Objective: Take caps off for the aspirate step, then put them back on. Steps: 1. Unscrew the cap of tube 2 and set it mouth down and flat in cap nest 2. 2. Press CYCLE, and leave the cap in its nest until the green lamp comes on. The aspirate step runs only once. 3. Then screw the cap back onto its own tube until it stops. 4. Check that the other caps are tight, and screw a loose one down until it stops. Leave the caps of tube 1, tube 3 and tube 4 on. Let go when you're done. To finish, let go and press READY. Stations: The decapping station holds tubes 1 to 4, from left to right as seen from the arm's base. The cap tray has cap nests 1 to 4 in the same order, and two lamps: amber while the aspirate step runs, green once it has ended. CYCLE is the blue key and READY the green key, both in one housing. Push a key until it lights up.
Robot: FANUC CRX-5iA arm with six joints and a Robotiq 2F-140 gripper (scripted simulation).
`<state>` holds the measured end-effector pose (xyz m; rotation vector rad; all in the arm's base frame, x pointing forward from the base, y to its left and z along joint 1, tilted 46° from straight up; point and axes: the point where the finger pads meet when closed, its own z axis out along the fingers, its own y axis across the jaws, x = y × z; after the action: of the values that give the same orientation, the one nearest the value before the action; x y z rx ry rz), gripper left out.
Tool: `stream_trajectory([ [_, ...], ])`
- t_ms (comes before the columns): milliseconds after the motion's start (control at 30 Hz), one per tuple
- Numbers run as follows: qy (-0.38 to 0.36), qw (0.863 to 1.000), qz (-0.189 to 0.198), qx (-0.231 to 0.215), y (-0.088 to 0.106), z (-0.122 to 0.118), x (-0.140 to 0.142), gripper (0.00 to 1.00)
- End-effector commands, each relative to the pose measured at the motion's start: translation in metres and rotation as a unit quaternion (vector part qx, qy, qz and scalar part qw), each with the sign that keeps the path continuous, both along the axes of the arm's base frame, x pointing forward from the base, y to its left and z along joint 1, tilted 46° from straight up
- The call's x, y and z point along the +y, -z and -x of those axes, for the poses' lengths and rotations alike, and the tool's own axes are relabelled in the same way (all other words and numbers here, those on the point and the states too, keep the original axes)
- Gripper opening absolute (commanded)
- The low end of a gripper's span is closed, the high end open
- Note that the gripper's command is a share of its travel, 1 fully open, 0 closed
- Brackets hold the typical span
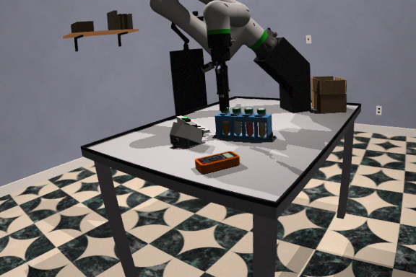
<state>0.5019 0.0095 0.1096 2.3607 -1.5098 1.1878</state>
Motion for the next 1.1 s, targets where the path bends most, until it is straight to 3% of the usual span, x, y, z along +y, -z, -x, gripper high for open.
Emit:
stream_trajectory([
  [0,0.000,1.000,0.000,0.000,0.0004,-0.0009,-0.0001,0.41],
  [600,0.000,1.000,0.000,0.000,0.0046,-0.0042,-0.0028,0.41],
  [633,0.000,1.000,0.000,0.000,0.0046,-0.0042,-0.0028,0.30],
  [1067,0.007,1.000,-0.006,-0.005,0.0045,-0.0041,-0.0028,0.30],
])
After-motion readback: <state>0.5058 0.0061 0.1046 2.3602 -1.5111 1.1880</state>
